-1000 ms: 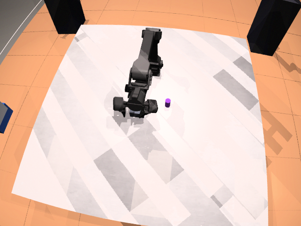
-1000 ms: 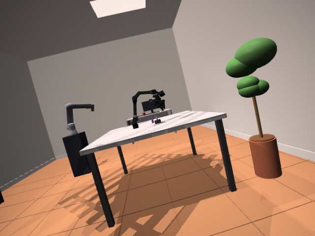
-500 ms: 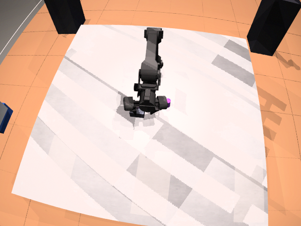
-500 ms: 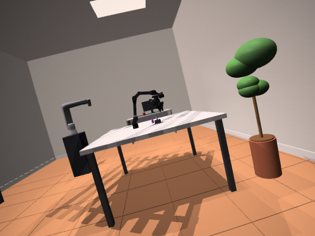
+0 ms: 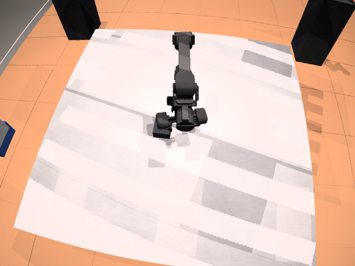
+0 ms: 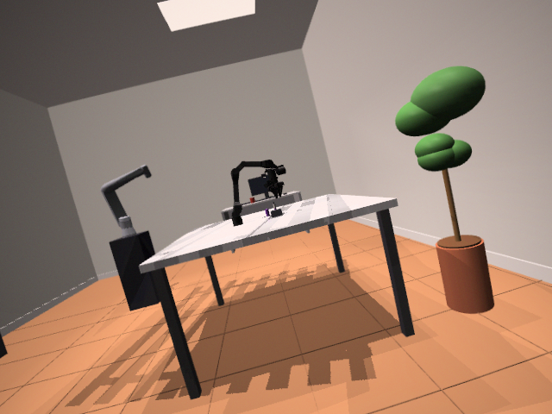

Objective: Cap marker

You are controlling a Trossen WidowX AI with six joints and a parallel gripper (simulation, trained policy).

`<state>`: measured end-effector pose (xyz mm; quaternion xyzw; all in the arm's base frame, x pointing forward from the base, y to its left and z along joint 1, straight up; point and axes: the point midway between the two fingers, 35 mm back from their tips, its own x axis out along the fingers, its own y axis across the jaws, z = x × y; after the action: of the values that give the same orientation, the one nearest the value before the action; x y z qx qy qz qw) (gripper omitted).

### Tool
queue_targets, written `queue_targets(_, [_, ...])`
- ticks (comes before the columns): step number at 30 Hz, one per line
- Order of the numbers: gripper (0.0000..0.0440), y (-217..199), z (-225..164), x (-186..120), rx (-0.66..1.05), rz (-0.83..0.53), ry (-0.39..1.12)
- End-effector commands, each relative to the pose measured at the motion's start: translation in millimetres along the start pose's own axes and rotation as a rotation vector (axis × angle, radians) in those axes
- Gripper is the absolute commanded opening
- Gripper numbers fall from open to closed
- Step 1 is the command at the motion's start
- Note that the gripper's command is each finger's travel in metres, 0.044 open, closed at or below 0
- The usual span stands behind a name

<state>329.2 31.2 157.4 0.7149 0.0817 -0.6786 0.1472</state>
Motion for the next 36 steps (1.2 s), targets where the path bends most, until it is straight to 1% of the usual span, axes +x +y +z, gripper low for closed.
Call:
queue_targets(1, [0.0340, -13, 6, 3, -0.006, -0.032, -0.027])
queue_targets(18, [0.0338, -52, 25, 12, -0.052, -0.112, -0.110])
queue_targets(36, [0.0329, -78, 45, 27, -0.109, -0.149, -0.184])
